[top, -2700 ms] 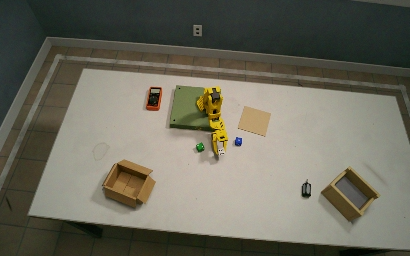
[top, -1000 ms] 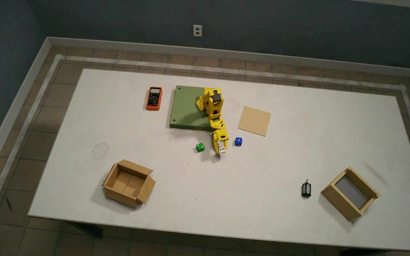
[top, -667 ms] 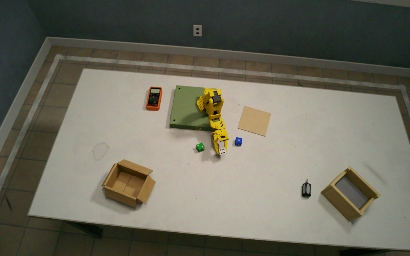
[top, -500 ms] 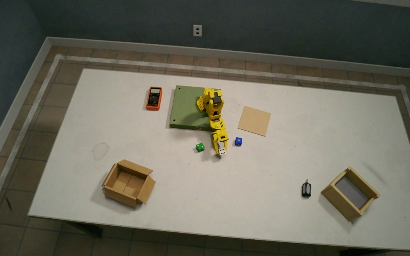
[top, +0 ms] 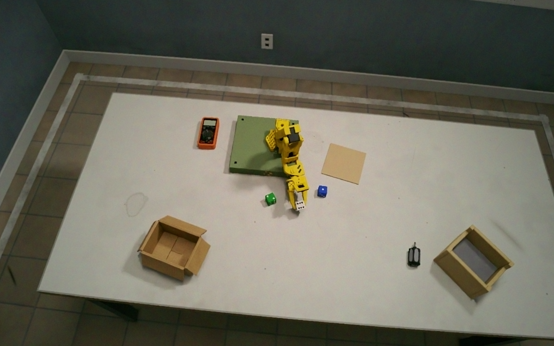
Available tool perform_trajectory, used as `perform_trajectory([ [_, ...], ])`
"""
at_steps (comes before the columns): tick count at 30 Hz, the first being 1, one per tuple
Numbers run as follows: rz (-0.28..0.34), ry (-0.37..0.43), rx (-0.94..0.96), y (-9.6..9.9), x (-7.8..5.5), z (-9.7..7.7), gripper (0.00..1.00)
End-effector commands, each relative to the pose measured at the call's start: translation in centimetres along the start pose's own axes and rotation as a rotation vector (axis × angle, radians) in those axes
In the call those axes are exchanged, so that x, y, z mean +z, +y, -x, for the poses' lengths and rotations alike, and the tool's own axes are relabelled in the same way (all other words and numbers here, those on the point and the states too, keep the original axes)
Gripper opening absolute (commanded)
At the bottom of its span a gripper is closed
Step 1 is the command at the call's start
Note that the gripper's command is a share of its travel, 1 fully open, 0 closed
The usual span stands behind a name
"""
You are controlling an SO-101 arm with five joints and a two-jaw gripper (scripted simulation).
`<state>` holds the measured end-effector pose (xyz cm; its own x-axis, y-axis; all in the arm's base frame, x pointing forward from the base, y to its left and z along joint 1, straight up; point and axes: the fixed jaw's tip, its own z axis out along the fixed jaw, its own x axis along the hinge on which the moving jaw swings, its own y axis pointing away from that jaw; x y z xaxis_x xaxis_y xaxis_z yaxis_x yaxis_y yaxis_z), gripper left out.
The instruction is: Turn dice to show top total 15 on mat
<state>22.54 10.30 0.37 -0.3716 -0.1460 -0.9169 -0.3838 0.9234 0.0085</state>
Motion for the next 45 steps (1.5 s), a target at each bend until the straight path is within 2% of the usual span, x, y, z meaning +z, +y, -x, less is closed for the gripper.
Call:
perform_trajectory([
  [1,0.012,-0.012,0.005,0.3,0.2,-0.1,0.00],
  [45,0.012,-0.012,0.005,0.3,0.7,-1.3,0.00],
])
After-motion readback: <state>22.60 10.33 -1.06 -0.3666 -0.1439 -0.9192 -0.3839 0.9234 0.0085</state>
